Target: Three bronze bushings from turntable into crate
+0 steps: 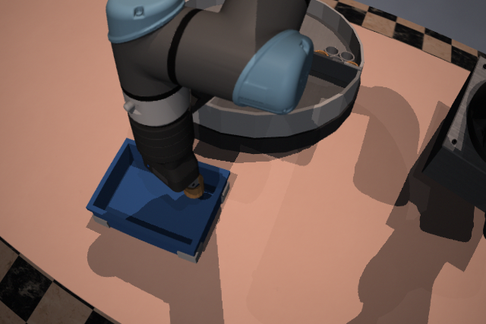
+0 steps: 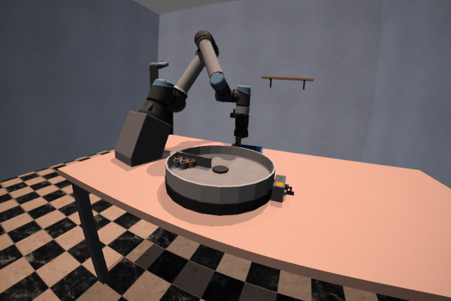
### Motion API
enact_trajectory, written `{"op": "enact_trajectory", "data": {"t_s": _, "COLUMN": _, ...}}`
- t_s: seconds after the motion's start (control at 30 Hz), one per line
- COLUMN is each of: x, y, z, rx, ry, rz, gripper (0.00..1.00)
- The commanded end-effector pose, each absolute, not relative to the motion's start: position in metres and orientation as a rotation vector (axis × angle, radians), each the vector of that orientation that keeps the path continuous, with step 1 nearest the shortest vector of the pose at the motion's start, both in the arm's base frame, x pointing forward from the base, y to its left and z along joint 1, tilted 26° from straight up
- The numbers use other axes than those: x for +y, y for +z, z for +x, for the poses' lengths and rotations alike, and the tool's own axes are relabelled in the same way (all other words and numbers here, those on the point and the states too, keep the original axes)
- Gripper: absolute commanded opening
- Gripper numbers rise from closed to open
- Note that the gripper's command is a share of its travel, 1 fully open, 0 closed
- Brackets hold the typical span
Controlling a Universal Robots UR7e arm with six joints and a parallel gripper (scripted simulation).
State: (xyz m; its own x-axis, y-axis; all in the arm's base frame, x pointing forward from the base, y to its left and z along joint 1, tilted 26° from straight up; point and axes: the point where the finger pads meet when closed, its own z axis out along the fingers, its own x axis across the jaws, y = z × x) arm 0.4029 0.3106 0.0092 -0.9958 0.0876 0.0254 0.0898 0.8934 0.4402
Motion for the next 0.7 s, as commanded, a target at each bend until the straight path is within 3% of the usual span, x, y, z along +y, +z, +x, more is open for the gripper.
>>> {"op": "enact_trajectory", "data": {"t_s": 0.0, "x": 0.3129, "y": 0.0049, "z": 0.4034, "rx": -3.053, "ry": -0.711, "rz": -0.143, "gripper": 0.0}}
{"op": "enact_trajectory", "data": {"t_s": 0.67, "x": 0.3167, "y": -0.0028, "z": 0.4036, "rx": -3.053, "ry": -0.711, "rz": -0.143, "gripper": 0.0}}
